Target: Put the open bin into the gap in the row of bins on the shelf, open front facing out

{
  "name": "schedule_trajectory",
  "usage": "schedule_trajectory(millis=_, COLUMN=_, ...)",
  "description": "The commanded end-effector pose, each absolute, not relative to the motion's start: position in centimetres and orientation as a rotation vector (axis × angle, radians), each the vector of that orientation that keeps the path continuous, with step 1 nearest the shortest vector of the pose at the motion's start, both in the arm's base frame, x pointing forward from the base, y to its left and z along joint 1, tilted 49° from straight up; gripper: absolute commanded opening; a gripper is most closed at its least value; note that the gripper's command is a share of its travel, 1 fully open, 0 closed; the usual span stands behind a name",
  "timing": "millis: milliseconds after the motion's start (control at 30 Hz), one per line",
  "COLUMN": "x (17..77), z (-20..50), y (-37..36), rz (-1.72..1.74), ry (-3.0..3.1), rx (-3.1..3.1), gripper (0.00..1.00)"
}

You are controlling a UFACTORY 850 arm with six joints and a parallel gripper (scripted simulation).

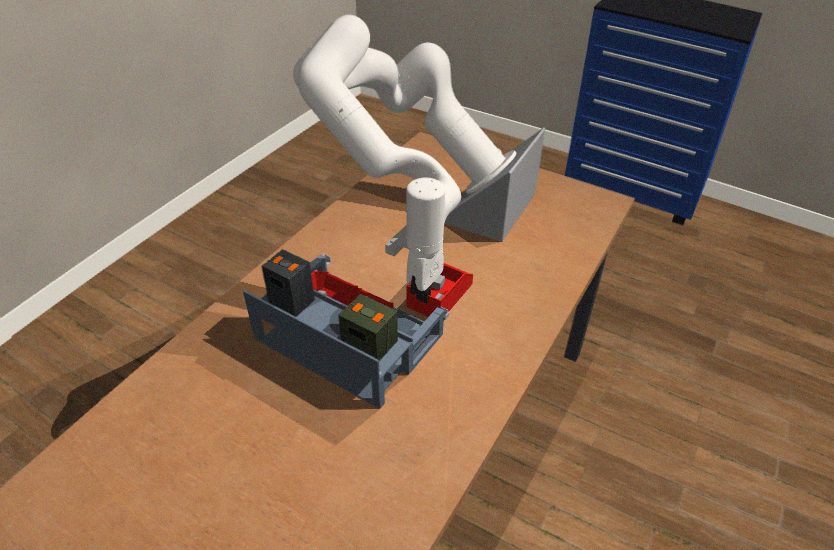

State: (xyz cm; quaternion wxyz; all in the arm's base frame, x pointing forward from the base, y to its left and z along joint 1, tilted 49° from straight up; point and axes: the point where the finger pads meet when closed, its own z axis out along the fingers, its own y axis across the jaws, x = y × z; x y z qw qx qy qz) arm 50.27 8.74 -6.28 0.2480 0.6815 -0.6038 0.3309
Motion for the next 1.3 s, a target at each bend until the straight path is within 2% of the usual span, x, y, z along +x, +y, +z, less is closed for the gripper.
schedule_trajectory(millis=0, x=50.3, z=-6.2, y=8.8, rz=0.903, ry=-1.646, rx=1.858, gripper=0.0)
schedule_trajectory(millis=1267, x=50.2, z=-4.9, y=10.3, rz=0.903, ry=-1.646, rx=1.858, gripper=0.0)
